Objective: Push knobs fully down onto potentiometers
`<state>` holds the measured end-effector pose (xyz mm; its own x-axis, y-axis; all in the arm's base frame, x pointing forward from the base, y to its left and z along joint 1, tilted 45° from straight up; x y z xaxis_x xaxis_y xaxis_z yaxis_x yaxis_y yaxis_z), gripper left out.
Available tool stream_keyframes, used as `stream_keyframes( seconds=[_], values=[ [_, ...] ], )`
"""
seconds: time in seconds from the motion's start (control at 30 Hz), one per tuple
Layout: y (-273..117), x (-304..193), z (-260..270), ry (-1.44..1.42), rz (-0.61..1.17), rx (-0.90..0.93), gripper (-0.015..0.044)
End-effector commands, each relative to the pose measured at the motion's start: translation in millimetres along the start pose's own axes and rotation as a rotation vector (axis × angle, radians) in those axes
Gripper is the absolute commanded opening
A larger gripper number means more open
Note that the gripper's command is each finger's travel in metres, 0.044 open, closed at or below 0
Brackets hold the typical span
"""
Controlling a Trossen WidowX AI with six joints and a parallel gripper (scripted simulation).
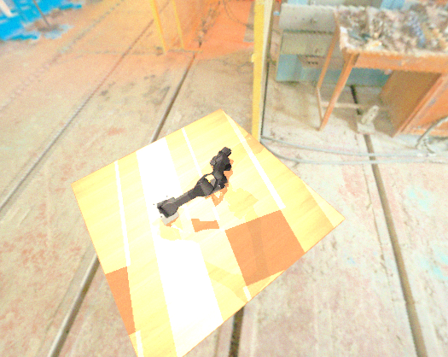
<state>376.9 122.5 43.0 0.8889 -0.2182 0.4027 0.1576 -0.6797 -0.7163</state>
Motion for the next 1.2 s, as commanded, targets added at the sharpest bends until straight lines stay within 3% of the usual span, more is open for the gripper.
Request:
stream_keyframes(
  seconds=[0.0, 0.9, 1.17],
  values=[
    [7, 1, 0, 0.003, 0.002, -0.009, 0.0],
    [-17, 1, 1, 0.003, 0.003, -0.008, 0.0],
    [-12, 0, 1, -0.006, 0.006, -0.014, 0.021]
  ],
)
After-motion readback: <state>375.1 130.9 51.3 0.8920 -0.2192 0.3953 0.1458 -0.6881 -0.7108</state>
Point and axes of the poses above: the point midway between the two fingers, 35 mm back from their tips, its own y axis out along the fingers, its own z axis across the jaws, x = y × z, the point moved 10 cm from there along -y, back along the fingers, and after that the axes turned 15 degrees about y, right-handed, at the moved point
